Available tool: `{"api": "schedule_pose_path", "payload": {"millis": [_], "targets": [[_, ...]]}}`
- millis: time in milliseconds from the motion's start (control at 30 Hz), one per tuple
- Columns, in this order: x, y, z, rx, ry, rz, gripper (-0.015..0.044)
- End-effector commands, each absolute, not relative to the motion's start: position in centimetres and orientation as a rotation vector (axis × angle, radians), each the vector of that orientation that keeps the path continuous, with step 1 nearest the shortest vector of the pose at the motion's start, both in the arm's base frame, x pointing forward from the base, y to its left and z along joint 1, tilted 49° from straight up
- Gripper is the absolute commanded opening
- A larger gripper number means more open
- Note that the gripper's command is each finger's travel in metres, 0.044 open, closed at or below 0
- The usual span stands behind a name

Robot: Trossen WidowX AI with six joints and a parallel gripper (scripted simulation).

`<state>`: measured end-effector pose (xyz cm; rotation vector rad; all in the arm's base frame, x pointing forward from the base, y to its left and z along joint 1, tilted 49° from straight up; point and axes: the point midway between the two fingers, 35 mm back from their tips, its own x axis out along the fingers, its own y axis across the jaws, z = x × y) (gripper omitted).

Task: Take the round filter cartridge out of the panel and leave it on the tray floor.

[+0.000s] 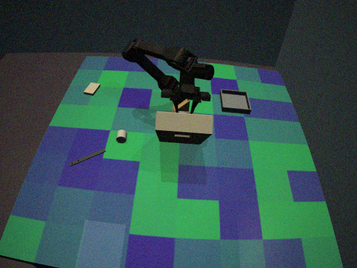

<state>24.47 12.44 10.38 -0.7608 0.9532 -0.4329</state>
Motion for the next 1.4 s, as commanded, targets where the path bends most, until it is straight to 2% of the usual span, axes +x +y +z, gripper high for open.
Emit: {"api": "schedule_pose_path", "payload": {"millis": [0, 67, 267, 767, 1367], "targets": [[24.8, 12.8, 10.6, -0.758, 0.954, -0.433, 0.0041], [25.2, 13.2, 11.1, -0.759, 0.954, -0.433, 0.0], [25.6, 14.3, 12.0, -0.762, 0.951, -0.425, 0.0], [21.1, 19.7, 17.0, -0.795, 0.922, -0.278, 0.0], [21.9, 23.8, 11.8, -0.797, 0.939, -0.361, 0.0]]}}
